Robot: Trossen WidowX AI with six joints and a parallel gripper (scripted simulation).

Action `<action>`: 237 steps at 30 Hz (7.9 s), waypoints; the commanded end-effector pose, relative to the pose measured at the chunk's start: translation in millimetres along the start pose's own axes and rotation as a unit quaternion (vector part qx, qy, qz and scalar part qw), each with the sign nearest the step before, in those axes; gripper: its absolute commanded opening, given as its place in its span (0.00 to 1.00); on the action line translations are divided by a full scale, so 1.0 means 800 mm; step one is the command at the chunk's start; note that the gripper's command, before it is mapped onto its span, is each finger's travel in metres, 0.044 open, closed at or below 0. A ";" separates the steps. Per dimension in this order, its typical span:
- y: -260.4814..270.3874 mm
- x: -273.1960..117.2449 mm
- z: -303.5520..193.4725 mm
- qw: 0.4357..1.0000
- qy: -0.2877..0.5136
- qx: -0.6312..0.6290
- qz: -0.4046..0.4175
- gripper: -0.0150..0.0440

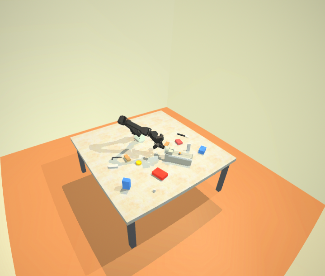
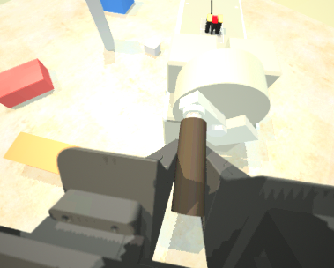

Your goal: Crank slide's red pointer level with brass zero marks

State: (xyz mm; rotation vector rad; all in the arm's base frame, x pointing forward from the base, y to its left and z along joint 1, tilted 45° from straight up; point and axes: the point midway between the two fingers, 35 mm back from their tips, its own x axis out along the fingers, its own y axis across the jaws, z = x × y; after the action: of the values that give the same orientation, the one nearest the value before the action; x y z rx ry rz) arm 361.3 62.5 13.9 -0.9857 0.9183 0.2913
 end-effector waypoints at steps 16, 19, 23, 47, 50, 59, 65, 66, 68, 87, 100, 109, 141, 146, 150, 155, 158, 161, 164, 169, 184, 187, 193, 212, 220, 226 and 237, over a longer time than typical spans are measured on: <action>0.011 0.011 -0.010 1.000 0.005 -0.004 0.010 0.25; 0.011 0.012 -0.012 1.000 0.005 -0.004 0.010 0.25; 0.012 0.014 -0.014 1.000 0.005 -0.004 0.010 0.25; 0.010 0.018 -0.018 1.000 0.005 -0.004 0.010 0.25; 0.010 0.018 -0.018 1.000 0.005 -0.004 0.010 0.25; 0.010 0.018 -0.018 1.000 0.005 -0.004 0.010 0.25; 0.010 0.018 -0.018 1.000 0.005 -0.004 0.010 0.25; 0.010 0.018 -0.018 1.000 0.005 -0.004 0.010 0.25; 0.010 0.018 -0.018 1.000 0.005 -0.004 0.010 0.25; 0.010 0.017 -0.016 1.000 0.005 -0.003 0.008 0.25; 0.010 0.017 -0.016 1.000 0.005 -0.003 0.008 0.70; 0.010 0.013 -0.013 1.000 0.005 -0.003 0.009 1.00; -0.002 -0.073 0.137 0.998 0.017 0.044 -0.036 1.00; -0.009 -0.051 0.162 0.993 0.023 0.082 -0.076 1.00; -0.013 -0.033 0.180 0.987 0.025 0.113 -0.108 1.00; -0.015 -0.011 0.200 0.977 0.024 0.151 -0.148 1.00; -0.014 0.003 0.211 0.969 0.023 0.174 -0.172 1.00; -0.013 0.014 0.219 0.963 0.021 0.191 -0.191 1.00; -0.013 0.019 0.216 0.962 0.021 0.192 -0.192 1.00; -0.013 0.047 0.189 0.962 0.021 0.192 -0.192 1.00; -0.013 0.062 0.173 0.962 0.021 0.192 -0.193 1.00; -0.013 0.062 0.173 0.962 0.021 0.192 -0.193 1.00; -0.013 0.059 0.176 0.962 0.021 0.192 -0.193 1.00; -0.017 -0.021 0.187 0.982 0.025 0.132 -0.129 1.00; -0.011 -0.057 0.153 0.995 0.021 0.074 -0.067 1.00; -0.002 -0.083 0.124 0.999 0.013 0.030 -0.022 1.00; 0.008 -0.100 0.101 1.000 0.004 -0.003 0.012 1.00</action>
State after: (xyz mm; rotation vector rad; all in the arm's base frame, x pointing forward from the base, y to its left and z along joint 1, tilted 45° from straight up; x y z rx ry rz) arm 356.2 148.1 93.2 -0.9755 0.9295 0.2914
